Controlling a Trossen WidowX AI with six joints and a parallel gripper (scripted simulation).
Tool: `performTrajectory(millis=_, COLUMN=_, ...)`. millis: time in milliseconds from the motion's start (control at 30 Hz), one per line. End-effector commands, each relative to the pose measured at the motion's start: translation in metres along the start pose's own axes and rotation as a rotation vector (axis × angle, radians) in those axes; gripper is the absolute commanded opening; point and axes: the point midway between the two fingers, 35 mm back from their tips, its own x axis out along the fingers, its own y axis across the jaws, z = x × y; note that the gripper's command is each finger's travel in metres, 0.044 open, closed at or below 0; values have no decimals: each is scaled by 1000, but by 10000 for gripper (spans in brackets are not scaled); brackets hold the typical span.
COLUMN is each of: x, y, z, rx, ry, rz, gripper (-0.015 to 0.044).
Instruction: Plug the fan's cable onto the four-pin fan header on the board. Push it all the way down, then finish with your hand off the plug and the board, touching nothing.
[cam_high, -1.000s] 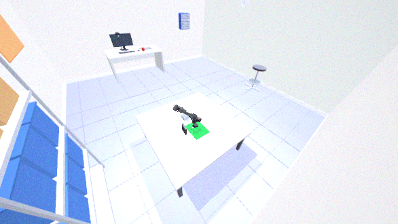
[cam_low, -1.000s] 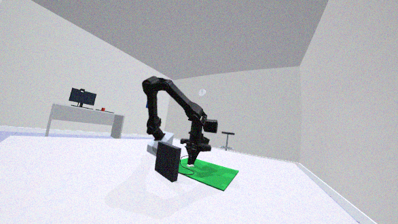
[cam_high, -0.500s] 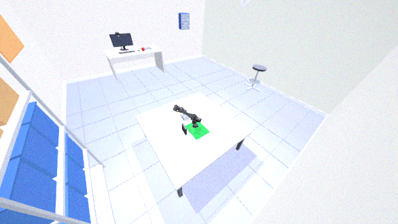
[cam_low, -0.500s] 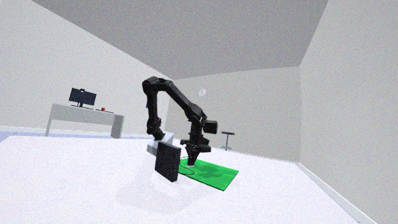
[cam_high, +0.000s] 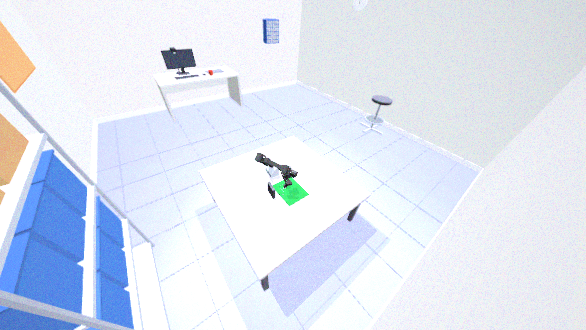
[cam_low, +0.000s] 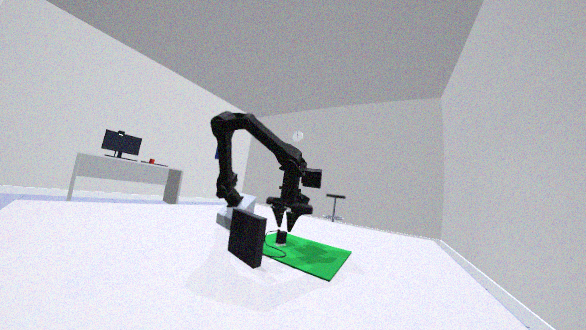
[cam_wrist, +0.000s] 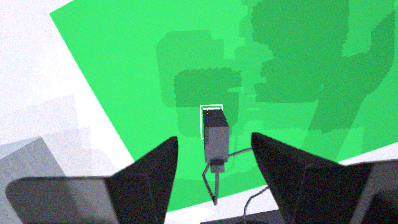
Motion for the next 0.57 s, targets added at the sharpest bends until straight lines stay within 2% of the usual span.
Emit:
performTrajectory(millis=0, x=-23, y=-2, z=-1, rx=12, ry=-8, rz=-6, gripper=260)
performTrajectory(millis=200, x=-24, y=-4, z=7, rx=12, ry=-9, rz=-6, gripper=260)
performTrajectory(millis=467, x=-26, y=-13, z=109, rx=15, ry=-15, rz=-7, gripper=260)
performTrajectory(millis=533, x=-26, y=-12, z=118, rx=15, ry=-15, rz=-7, gripper=260)
